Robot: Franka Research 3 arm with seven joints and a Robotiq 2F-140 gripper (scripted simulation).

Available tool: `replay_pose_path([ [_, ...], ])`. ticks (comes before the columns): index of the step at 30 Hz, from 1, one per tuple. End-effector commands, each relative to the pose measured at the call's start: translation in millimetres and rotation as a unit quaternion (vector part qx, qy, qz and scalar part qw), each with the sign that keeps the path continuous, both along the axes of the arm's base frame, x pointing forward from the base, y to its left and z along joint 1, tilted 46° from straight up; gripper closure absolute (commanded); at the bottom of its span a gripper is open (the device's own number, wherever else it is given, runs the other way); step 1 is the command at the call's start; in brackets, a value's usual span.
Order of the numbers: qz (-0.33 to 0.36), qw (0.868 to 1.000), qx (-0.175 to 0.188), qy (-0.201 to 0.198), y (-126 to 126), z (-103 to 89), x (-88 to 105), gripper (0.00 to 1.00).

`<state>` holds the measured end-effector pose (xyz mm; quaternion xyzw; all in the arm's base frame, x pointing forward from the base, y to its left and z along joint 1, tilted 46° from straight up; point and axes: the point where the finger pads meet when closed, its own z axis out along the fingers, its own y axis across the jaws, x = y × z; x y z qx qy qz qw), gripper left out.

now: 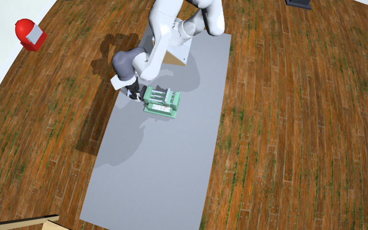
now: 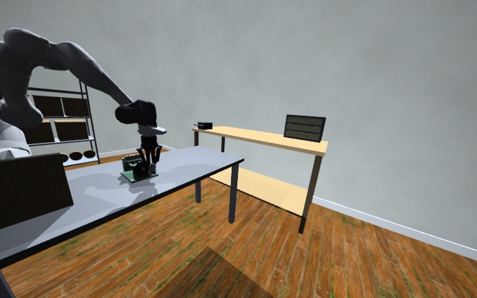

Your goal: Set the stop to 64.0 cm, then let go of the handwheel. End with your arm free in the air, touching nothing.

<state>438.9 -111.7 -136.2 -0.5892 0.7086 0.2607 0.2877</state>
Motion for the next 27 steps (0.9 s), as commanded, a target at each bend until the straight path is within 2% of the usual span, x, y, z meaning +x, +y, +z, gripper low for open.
replay_pose_path([
  [1, 0.001, 1.000, -0.001, -0.001, 2.6, -3.7, -1.9, 0.96],
  [27, 0.001, 1.000, -0.001, -0.001, 7.6, -7.6, -6.4, 0.96],
])
